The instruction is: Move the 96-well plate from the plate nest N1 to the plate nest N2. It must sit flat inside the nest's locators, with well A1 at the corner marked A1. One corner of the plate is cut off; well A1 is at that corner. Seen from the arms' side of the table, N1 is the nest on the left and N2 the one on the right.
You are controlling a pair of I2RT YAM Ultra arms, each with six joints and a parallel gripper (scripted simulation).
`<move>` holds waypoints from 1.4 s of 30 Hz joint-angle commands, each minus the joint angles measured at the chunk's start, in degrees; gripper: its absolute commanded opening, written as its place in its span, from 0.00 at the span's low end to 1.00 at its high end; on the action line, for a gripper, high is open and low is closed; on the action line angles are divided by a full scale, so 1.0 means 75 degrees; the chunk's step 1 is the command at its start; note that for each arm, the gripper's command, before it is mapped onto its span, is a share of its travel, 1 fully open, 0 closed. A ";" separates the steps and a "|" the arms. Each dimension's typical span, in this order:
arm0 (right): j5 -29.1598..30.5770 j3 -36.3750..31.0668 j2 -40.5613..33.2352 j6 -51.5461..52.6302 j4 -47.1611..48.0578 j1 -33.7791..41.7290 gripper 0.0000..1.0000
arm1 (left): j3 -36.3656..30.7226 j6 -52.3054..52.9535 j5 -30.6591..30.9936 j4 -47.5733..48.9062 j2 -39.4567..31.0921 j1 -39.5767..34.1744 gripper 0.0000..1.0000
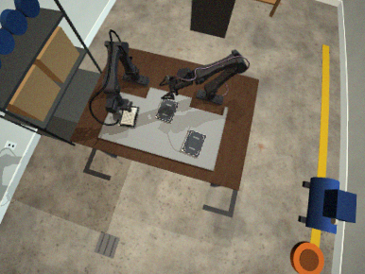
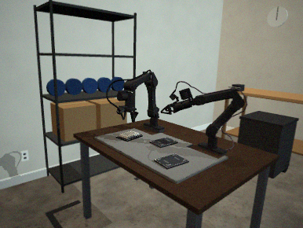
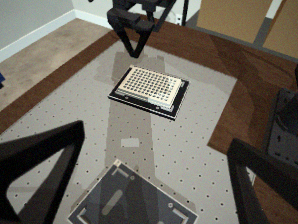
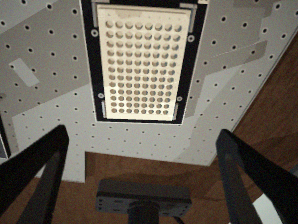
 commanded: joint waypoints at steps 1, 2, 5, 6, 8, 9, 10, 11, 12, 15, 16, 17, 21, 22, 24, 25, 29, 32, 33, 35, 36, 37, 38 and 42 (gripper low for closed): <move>-0.0010 -0.0071 0.0027 0.0040 -0.0119 0.0093 1.00 | 0.0050 0.0010 0.0083 0.0186 -0.0015 0.0031 1.00; -0.0034 -0.0121 -0.0015 0.0037 0.0104 0.0093 1.00 | 0.0050 0.0010 0.0083 0.0186 -0.0015 0.0031 1.00; -0.0114 -0.0465 -0.0441 0.0043 0.0841 0.0087 1.00 | 0.0050 0.0010 0.0083 0.0186 -0.0015 0.0031 1.00; -0.0125 -0.0651 -0.0631 0.0049 0.1105 0.0038 1.00 | 0.0050 0.0010 0.0083 0.0186 -0.0015 0.0031 1.00; -0.0158 -0.1195 -0.1178 0.0059 0.1694 0.0029 1.00 | 0.0050 0.0010 0.0083 0.0186 -0.0015 0.0031 1.00; -0.0175 -0.1527 -0.1509 0.0065 0.2009 0.0024 1.00 | 0.0050 0.0010 0.0083 0.0186 -0.0015 0.0031 1.00; -0.0190 -0.1862 -0.1842 0.0068 0.2312 0.0019 1.00 | 0.0050 0.0010 0.0083 0.0186 -0.0015 0.0031 1.00; -0.0203 -0.2188 -0.2167 0.0073 0.2600 0.0015 1.00 | 0.0050 0.0010 0.0083 0.0186 -0.0015 0.0031 1.00; -0.0216 -0.2503 -0.2480 0.0078 0.2874 0.0011 1.00 | 0.0050 0.0010 0.0083 0.0186 -0.0015 0.0031 1.00; -0.0246 -0.3361 -0.3330 0.0097 0.3611 0.0001 1.00 | 0.0050 0.0010 0.0083 0.0186 -0.0015 0.0031 1.00; -0.0255 -0.3619 -0.3580 0.0104 0.3830 -0.0002 1.00 | 0.0050 0.0010 0.0083 0.0186 -0.0015 0.0031 1.00; -0.0255 -0.3619 -0.3580 0.0104 0.3830 -0.0002 1.00 | 0.0050 0.0010 0.0083 0.0186 -0.0015 0.0031 1.00; -0.0278 -0.4509 -0.4413 0.0131 0.4598 -0.0028 1.00 | 0.0050 0.0010 0.0083 0.0186 -0.0015 0.0031 1.00; -0.0283 -0.4707 -0.4599 0.0137 0.4763 -0.0034 1.00 | 0.0050 0.0010 0.0083 0.0186 -0.0015 0.0031 1.00; -0.0290 -0.5031 -0.4915 0.0147 0.5014 -0.0044 1.00 | 0.0050 0.0010 0.0083 0.0186 -0.0015 0.0031 1.00; -0.0294 -0.5220 -0.5103 0.0152 0.5144 -0.0050 1.00 | 0.0050 0.0010 0.0083 0.0186 -0.0015 0.0031 1.00; -0.0279 -0.5600 -0.5457 0.0142 0.5369 -0.0058 1.00 | 0.0050 0.0010 0.0083 0.0186 -0.0015 0.0031 1.00; -0.0275 -0.5686 -0.5521 0.0138 0.5287 -0.0059 1.00 | 0.0050 0.0010 0.0083 0.0186 -0.0015 0.0031 1.00; -0.0276 -0.5689 -0.5523 0.0138 0.5290 -0.0060 1.00 | 0.0050 0.0010 0.0083 0.0186 -0.0015 0.0031 1.00; -0.0276 -0.5689 -0.5523 0.0138 0.5290 -0.0060 1.00 | 0.0050 0.0010 0.0083 0.0186 -0.0015 0.0031 1.00; -0.0276 -0.5692 -0.5524 0.0139 0.5295 -0.0059 1.00 | 0.0050 0.0010 0.0083 0.0186 -0.0015 0.0031 1.00; -0.0276 -0.5693 -0.5524 0.0139 0.5296 -0.0059 1.00 | 0.0050 0.0010 0.0083 0.0186 -0.0015 0.0031 1.00; -0.0276 -0.5693 -0.5523 0.0140 0.5298 -0.0059 1.00 | 0.0050 0.0010 0.0083 0.0186 -0.0015 0.0031 1.00; -0.0276 -0.5694 -0.5523 0.0140 0.5301 -0.0059 1.00 | 0.0050 0.0010 0.0083 0.0186 -0.0015 0.0031 1.00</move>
